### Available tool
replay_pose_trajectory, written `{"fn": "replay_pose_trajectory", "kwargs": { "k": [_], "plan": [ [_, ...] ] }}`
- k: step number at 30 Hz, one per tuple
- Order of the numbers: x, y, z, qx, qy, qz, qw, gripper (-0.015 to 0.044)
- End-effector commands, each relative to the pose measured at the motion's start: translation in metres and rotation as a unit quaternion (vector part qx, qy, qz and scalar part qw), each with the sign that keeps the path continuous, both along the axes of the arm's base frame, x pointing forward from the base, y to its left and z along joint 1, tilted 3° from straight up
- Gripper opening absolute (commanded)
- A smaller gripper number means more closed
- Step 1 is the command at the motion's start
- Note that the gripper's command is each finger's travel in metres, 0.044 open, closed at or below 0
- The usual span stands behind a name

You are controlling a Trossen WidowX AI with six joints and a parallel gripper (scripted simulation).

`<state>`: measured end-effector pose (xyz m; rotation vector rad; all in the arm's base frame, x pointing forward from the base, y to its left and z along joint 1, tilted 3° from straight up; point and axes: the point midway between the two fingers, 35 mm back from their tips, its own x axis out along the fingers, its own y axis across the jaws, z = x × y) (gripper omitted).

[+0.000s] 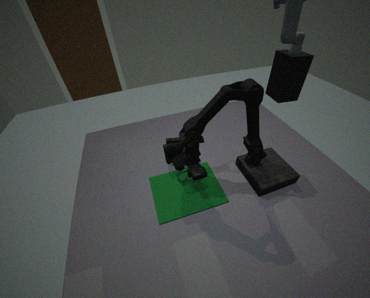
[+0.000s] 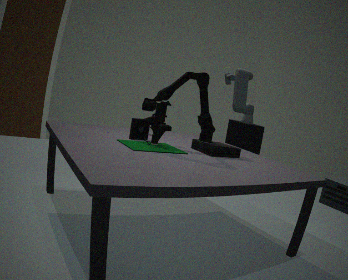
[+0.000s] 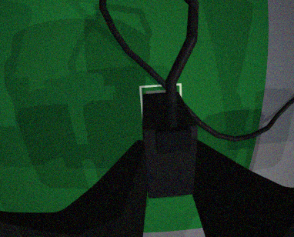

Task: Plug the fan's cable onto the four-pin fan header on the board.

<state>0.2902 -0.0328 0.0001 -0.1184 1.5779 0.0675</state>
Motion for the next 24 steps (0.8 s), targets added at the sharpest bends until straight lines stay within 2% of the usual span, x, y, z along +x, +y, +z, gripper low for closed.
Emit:
{"fn": "replay_pose_trajectory", "kwargs": {
  "k": [1,10,13,17,24],
  "plan": [
    [0.000,0.000,0.000,0.000,0.000,0.000,1.000,0.0026],
    [0.000,0.000,0.000,0.000,0.000,0.000,1.000,0.0260],
    [0.000,0.000,0.003,0.000,0.000,0.000,1.000,0.0260],
    [0.001,0.002,0.052,-0.001,0.001,0.000,1.000,0.0260],
    [-0.001,0.002,0.056,-0.001,0.001,0.000,1.000,0.0260]
  ]
}}
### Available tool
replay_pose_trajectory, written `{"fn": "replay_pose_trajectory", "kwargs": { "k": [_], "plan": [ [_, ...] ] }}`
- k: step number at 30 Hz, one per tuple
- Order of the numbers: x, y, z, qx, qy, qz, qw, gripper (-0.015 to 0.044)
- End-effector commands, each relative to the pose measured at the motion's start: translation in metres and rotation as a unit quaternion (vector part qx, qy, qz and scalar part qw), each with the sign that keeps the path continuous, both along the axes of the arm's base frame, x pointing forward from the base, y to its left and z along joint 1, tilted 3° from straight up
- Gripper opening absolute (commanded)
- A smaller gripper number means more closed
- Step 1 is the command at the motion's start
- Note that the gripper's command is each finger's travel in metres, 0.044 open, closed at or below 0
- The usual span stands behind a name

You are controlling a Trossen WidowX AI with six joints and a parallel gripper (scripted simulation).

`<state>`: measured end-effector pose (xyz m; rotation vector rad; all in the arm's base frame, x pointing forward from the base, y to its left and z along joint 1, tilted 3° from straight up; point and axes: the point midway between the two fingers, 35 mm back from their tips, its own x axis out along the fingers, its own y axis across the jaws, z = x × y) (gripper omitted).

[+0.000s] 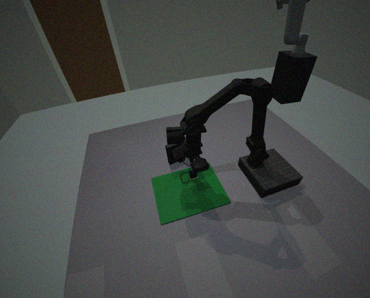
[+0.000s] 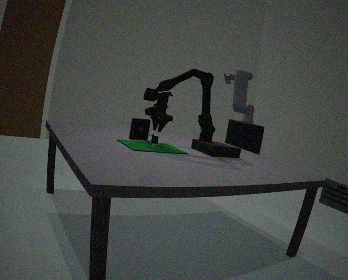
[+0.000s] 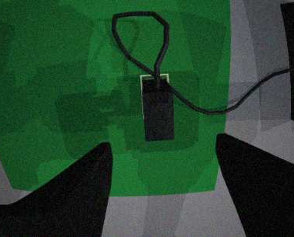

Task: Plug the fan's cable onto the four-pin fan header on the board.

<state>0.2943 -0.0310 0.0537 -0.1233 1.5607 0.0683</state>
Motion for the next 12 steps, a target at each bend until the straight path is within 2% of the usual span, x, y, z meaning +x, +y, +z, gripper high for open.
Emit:
{"fn": "replay_pose_trajectory", "kwargs": {
  "k": [1,9,12],
  "plan": [
    [-0.011,-0.001,0.003,-0.001,0.010,-0.002,1.000,0.0260],
    [-0.107,-0.011,0.006,-0.001,0.013,-0.002,1.000,0.0260],
    [-0.123,-0.011,0.003,-0.001,0.013,-0.002,1.000,0.0260]
  ]
}}
